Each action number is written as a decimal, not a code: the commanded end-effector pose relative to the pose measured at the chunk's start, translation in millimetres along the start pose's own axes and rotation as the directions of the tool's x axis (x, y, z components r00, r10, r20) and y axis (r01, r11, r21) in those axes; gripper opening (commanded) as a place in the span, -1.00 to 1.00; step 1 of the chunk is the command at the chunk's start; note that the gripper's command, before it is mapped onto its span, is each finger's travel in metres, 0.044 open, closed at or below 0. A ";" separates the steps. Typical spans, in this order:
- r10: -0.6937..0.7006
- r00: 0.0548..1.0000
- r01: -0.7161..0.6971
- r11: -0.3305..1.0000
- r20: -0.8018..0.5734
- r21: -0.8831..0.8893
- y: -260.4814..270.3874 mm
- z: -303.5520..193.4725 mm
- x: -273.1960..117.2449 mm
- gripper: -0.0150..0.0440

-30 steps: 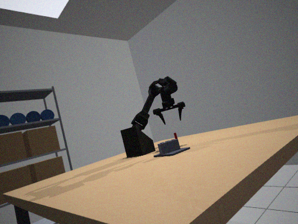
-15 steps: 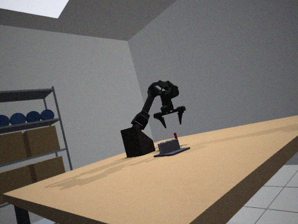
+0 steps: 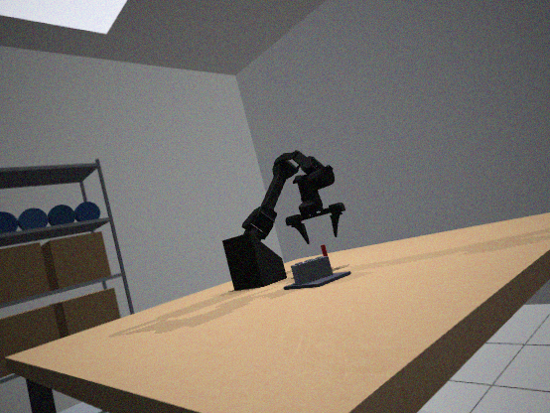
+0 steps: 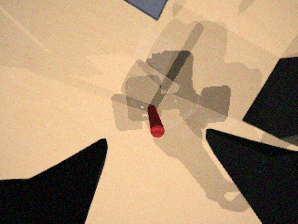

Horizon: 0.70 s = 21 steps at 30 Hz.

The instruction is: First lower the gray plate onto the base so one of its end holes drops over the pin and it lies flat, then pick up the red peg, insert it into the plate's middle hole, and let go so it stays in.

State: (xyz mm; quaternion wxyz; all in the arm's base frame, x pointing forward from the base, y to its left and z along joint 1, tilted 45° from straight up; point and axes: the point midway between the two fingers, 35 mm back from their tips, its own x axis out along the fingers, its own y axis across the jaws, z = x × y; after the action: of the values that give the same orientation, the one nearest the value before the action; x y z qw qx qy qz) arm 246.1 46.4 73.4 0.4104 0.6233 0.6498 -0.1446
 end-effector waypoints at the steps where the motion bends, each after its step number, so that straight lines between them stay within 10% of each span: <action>1: -0.004 1.000 0.004 1.000 -0.008 0.009 -1.6 -0.2 8.9 1.00; 21: -0.003 1.000 0.003 1.000 -0.009 0.009 -1.6 0.2 40.6 1.00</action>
State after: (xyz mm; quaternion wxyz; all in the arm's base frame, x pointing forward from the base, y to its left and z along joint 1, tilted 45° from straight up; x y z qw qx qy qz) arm 251.2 68.7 50.1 0.4119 0.6236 0.6488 -0.1435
